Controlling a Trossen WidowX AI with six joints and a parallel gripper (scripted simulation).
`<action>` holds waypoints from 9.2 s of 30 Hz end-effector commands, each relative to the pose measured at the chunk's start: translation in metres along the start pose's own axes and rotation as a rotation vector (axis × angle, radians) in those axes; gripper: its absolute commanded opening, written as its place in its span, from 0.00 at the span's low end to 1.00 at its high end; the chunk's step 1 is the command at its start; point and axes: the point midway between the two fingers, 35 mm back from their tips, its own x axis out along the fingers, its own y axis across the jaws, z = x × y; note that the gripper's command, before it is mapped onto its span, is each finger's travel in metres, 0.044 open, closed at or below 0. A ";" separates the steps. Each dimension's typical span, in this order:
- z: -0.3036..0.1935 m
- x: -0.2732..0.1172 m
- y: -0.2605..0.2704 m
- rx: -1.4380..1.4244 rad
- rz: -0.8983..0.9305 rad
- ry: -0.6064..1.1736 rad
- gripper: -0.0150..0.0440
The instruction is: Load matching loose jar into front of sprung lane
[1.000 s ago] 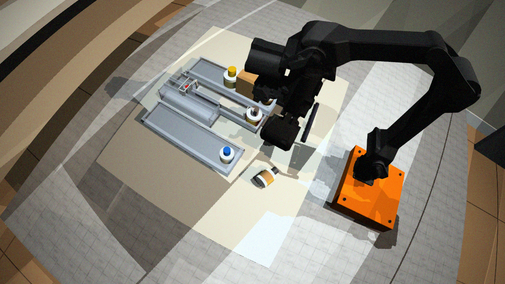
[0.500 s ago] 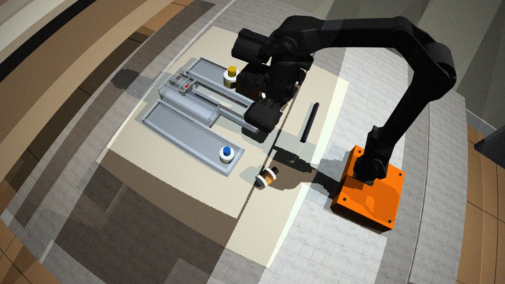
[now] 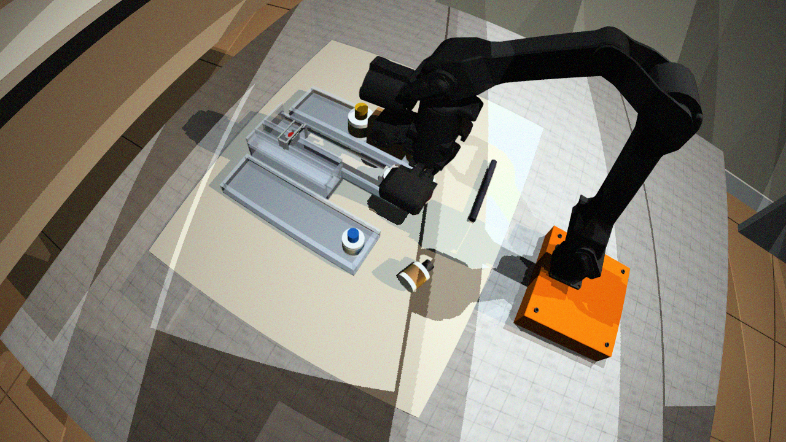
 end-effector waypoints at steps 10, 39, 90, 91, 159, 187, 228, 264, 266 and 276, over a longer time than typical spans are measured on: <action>0.006 0.000 -0.001 -0.005 -0.003 -0.002 0.25; 0.019 0.000 0.000 -0.005 -0.003 -0.003 0.25; 0.043 0.000 0.000 -0.005 -0.003 -0.005 0.25; 0.043 0.000 0.000 -0.005 -0.003 -0.005 0.25; 0.057 -0.003 0.000 -0.005 -0.003 -0.007 0.25; 0.059 0.003 0.000 -0.005 -0.003 -0.007 0.25; 0.057 0.019 -0.001 -0.005 -0.003 -0.006 0.25; 0.052 0.024 -0.001 -0.005 -0.003 -0.006 0.25; 0.052 0.024 -0.001 -0.005 -0.003 -0.006 0.25; 0.050 0.025 -0.001 -0.005 -0.003 -0.006 0.25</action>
